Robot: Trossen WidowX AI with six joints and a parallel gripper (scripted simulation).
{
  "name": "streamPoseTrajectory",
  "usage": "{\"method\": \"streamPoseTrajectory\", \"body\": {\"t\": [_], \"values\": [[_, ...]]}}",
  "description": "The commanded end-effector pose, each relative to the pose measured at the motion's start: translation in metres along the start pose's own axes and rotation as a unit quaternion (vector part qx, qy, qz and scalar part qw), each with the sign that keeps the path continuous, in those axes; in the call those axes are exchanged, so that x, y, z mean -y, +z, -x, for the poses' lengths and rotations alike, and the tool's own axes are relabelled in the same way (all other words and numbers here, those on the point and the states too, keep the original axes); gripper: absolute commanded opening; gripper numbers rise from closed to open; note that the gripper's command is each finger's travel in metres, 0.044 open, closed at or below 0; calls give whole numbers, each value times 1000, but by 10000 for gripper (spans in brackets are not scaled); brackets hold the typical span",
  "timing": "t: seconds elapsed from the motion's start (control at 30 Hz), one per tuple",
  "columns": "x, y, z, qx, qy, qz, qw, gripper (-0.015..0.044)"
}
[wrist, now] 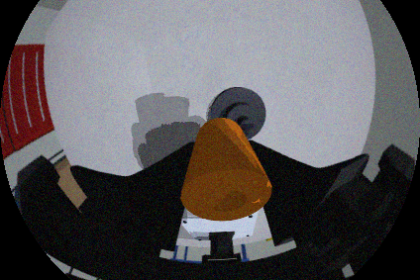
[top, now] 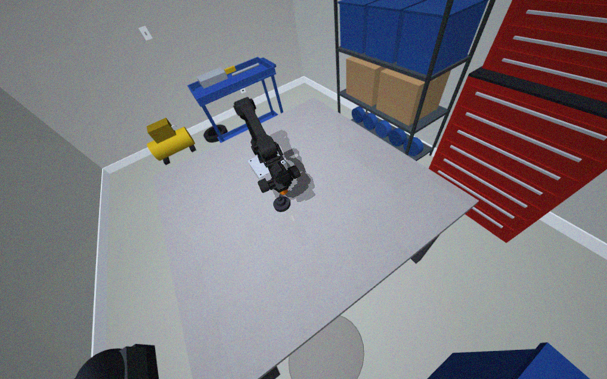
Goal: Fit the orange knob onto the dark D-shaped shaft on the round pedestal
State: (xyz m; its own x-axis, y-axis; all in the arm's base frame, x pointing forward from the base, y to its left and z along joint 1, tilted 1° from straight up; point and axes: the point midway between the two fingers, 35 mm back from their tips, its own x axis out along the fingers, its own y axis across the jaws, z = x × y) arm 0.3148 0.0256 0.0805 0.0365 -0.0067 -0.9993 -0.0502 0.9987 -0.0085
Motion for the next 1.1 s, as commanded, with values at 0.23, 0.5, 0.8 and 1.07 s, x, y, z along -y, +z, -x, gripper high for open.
{"method": "streamPoseTrajectory", "body": {"t": [0.23,0.5,0.8,1.07], "values": [[32,-1,-9,2,0,5,1000,0],[33,-1,-24,2,0,5,1000,0],[33,-2,-32,2,0,3,1000,0],[32,1,-34,2,0,3,1000,0]]}}
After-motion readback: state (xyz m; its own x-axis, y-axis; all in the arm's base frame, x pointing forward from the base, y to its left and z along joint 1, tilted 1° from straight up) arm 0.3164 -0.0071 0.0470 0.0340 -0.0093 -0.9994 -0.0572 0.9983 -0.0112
